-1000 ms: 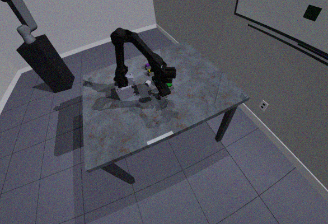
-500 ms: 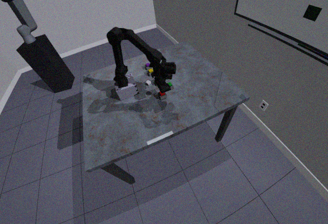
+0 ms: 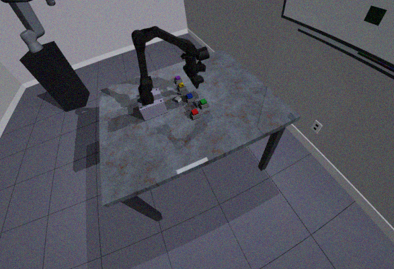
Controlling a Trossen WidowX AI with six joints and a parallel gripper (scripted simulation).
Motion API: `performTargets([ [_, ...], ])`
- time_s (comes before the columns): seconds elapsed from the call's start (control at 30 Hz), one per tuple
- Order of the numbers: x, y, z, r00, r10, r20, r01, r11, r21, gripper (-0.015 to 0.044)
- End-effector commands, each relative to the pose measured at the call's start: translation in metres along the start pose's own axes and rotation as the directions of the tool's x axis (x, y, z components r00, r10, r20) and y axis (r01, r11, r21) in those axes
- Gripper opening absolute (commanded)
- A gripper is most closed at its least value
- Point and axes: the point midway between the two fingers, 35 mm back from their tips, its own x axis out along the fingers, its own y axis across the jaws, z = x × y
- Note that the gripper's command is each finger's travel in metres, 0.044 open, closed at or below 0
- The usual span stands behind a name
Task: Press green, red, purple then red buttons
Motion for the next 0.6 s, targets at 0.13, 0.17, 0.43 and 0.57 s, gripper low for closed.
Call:
performTargets([
  [0.13, -0.021, 0.117, -0.013, 1.000, 0.013, -0.003, -0.013, 1.000, 0.001, 0.0400],
  [0.17, -0.023, 0.131, -0.019, 1.000, 0.014, -0.005, -0.014, 1.000, -0.001, 0.0400],
  [0.43, -0.039, 0.204, -0.060, 1.000, 0.021, -0.017, -0.021, 1.000, -0.009, 0.0400],
  [0.57, -0.039, 0.204, -0.060, 1.000, 0.021, -0.017, -0.021, 1.000, -0.009, 0.0400],
])
